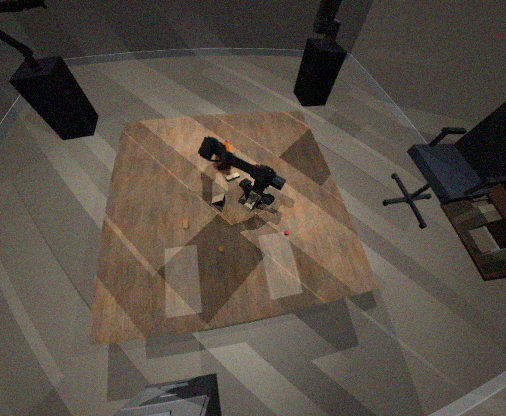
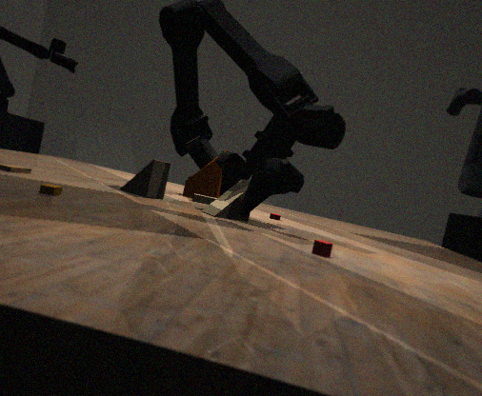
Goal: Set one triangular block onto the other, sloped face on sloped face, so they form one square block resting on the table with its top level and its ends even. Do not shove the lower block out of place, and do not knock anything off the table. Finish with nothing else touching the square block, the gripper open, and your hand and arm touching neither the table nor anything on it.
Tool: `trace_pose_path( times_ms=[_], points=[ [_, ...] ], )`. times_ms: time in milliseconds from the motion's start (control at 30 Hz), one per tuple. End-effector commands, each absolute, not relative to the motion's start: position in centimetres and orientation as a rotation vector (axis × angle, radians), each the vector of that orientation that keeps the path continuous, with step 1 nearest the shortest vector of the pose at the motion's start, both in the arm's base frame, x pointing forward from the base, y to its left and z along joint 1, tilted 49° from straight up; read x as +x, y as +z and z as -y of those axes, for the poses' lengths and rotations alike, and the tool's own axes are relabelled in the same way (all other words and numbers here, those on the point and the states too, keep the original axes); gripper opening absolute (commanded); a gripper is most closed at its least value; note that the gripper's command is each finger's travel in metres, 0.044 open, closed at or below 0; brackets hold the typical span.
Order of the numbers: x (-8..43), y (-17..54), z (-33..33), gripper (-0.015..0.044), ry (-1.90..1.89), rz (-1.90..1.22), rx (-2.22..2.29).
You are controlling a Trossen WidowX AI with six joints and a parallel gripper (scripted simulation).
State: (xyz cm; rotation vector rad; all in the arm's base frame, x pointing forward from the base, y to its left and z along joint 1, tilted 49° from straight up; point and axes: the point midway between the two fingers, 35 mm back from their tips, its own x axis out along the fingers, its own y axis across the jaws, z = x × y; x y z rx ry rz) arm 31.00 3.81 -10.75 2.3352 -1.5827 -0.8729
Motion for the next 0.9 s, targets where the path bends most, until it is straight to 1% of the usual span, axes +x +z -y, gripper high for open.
trace_pose_path(
  times_ms=[0, 33, 267, 433, 633, 867],
  points=[
    [30.9, -10.7, -3.7, 0.0204, -0.872, 1.575, 2.328],
    [30.9, -10.7, -3.7, 0.0177, -0.872, 1.575, 2.328],
    [30.9, -10.7, -3.7, 0.0131, -0.872, 1.575, 2.328],
    [30.9, -10.6, -3.9, 0.0000, -0.872, 1.580, 2.333],
    [30.9, -10.5, -3.9, 0.0000, -0.890, 1.583, 2.328],
    [31.4, -9.4, -4.1, 0.0000, -1.130, 1.650, 2.298]
  ],
)
